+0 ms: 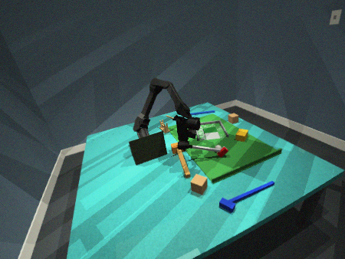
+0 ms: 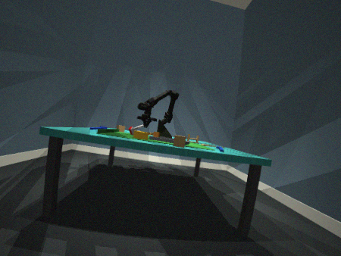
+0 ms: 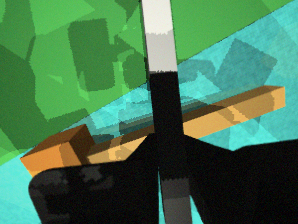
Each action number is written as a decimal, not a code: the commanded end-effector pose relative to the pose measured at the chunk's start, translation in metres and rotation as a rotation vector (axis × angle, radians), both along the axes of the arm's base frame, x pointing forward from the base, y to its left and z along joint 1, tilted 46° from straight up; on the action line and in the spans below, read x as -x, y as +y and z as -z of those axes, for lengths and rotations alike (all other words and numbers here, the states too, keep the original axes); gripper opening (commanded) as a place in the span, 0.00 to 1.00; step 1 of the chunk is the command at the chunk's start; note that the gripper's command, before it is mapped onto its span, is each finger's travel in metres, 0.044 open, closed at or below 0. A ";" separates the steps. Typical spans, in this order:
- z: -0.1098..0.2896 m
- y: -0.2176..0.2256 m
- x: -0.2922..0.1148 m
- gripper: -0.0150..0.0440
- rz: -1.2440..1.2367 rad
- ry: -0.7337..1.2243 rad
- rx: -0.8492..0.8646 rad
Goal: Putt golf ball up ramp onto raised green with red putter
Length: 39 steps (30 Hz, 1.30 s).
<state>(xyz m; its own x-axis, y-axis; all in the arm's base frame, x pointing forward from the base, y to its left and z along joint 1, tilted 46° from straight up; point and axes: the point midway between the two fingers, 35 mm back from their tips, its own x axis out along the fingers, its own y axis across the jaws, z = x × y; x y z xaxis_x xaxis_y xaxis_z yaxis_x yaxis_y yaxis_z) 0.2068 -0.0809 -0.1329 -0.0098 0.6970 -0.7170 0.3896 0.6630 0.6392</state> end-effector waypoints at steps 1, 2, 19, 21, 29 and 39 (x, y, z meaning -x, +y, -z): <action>-0.036 0.036 -0.023 0.25 -0.009 -0.023 0.001; -0.046 0.048 -0.027 0.25 -0.011 -0.024 -0.003; -0.101 0.023 -0.031 0.25 -0.014 -0.024 -0.010; -0.102 0.022 -0.031 0.25 -0.014 -0.024 -0.010; -0.095 0.028 -0.030 0.25 -0.010 -0.016 -0.016; -0.095 0.028 -0.030 0.25 -0.010 -0.016 -0.016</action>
